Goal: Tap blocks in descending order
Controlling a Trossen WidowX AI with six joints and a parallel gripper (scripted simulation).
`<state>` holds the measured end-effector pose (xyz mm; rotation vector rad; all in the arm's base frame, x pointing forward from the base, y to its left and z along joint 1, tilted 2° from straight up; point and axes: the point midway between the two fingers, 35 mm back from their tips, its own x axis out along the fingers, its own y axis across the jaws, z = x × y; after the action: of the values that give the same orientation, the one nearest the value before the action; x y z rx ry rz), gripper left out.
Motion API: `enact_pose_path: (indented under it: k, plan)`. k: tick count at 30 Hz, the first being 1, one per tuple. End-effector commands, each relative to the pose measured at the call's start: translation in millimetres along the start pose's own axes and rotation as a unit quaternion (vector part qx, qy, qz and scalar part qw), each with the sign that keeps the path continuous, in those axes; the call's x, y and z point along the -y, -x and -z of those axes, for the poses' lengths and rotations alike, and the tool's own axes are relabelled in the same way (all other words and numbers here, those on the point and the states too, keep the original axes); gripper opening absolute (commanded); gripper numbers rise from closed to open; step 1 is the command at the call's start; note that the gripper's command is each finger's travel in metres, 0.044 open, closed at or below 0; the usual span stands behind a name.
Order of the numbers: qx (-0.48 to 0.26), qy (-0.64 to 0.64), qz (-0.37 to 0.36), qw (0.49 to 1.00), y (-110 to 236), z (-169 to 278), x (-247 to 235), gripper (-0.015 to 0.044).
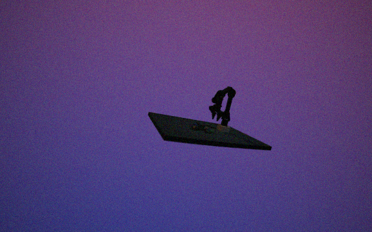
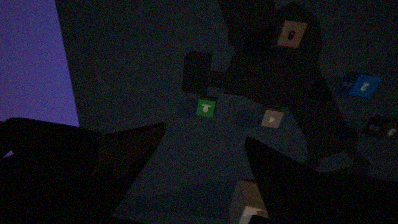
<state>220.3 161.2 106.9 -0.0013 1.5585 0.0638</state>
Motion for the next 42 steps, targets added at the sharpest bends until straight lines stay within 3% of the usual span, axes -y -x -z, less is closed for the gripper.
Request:
enact_pose_path:
  k: [1,18,22,28,42]
  plan:
    - [0.005,-0.008,-0.002,1.0,2.4,-2.2,-5.6,0.04]
    - [0.005,-0.008,-0.002,1.0,2.7,-4.7,-4.8,0.04]
    - [0.007,-0.008,0.0,1.0,6.8,-55.2,19.8,0.04]
    - [0.01,-0.008,0.003,1.0,6.5,-134.4,93.6,0.04]
    - [0.01,-0.008,0.003,1.0,5.8,-141.7,104.0,0.04]
